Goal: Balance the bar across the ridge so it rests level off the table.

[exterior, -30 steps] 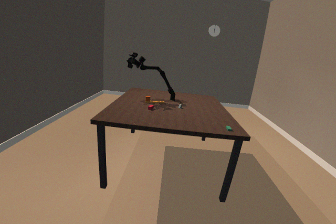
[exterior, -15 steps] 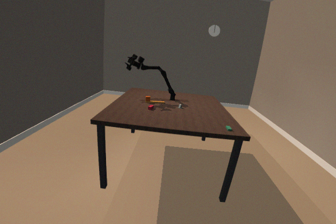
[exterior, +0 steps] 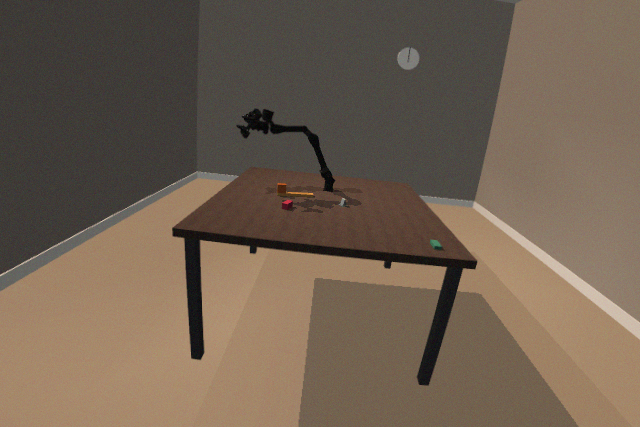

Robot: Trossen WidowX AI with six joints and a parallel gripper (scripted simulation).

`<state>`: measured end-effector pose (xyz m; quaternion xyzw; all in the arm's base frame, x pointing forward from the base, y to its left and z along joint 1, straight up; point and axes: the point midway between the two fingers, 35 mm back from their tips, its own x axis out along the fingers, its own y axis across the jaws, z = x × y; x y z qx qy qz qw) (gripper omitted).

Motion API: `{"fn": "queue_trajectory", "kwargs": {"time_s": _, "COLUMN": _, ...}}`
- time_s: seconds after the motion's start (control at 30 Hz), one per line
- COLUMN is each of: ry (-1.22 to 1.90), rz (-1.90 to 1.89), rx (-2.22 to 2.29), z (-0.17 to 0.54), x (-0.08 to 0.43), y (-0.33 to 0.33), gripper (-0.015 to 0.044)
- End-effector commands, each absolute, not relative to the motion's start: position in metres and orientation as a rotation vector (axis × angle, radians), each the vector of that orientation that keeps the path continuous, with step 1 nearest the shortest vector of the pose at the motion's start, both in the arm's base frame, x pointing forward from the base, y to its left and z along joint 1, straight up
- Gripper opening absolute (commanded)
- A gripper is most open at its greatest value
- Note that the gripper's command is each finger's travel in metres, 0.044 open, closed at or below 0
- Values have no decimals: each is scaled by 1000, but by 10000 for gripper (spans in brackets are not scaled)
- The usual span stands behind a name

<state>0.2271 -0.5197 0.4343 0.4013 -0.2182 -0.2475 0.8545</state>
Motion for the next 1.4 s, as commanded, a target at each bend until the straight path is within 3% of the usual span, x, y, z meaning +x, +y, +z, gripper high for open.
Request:
{"fn": "queue_trajectory", "kwargs": {"time_s": 0.0, "ry": -406, "rz": -561, "rx": 787, "z": 426, "x": 234, "y": -516, "gripper": 315}}
{"fn": "queue_trajectory", "kwargs": {"time_s": 1.37, "ry": 400, "rz": -647, "rx": 55, "z": 311, "x": 286, "y": -451, "gripper": 315}}
